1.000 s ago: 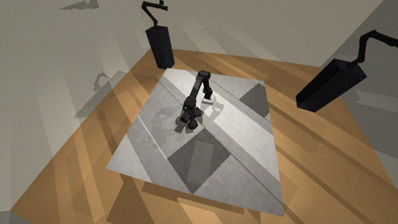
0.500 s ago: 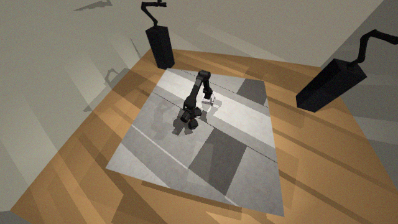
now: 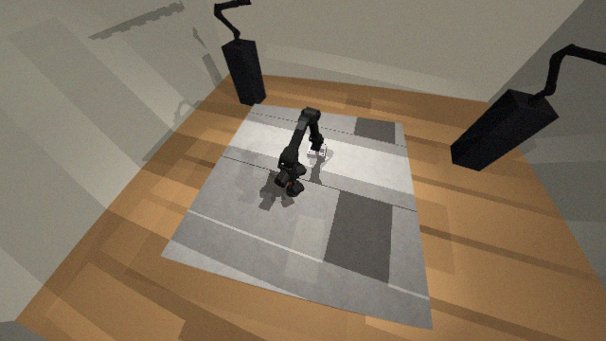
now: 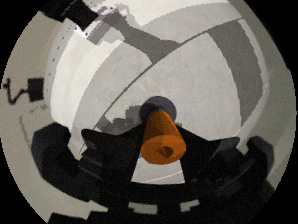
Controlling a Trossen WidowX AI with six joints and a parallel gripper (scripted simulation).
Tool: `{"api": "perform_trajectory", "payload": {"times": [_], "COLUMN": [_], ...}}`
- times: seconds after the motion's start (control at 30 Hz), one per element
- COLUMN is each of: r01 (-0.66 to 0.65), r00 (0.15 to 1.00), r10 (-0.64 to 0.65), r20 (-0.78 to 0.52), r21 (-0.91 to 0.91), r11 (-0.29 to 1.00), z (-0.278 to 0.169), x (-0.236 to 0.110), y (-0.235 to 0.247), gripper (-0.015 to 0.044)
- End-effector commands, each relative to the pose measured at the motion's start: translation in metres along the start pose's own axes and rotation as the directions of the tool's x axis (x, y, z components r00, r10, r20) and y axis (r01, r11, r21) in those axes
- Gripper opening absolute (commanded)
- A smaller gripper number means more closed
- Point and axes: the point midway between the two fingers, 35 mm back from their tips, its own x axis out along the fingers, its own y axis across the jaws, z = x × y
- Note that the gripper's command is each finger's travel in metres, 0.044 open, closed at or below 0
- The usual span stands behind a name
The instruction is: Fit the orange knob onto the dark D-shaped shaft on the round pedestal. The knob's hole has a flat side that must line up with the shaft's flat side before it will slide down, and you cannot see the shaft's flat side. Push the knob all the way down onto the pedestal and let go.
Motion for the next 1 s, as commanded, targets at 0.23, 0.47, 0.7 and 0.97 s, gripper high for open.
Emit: {"api": "perform_trajectory", "payload": {"times": [0.23,0.47,0.7,0.97], "r01": [0.004,0.004,0.004,0.002], "r00": [1.0,1.0,1.0,1.0], "r10": [-0.005,-0.005,-0.005,-0.004], "r20": [-0.011,-0.011,-0.011,-0.011], "r21": [-0.014,-0.014,-0.014,-0.222], "r11": [1.0,1.0,1.0,0.975], "z": [-0.004,-0.0034,-0.0023,0.0011], "x": [0.0016,0.0012,-0.0036,-0.0048], "y": [-0.0028,-0.0024,-0.0015,0.0012], "gripper": [0.0,0.0,0.0,0.0]}}
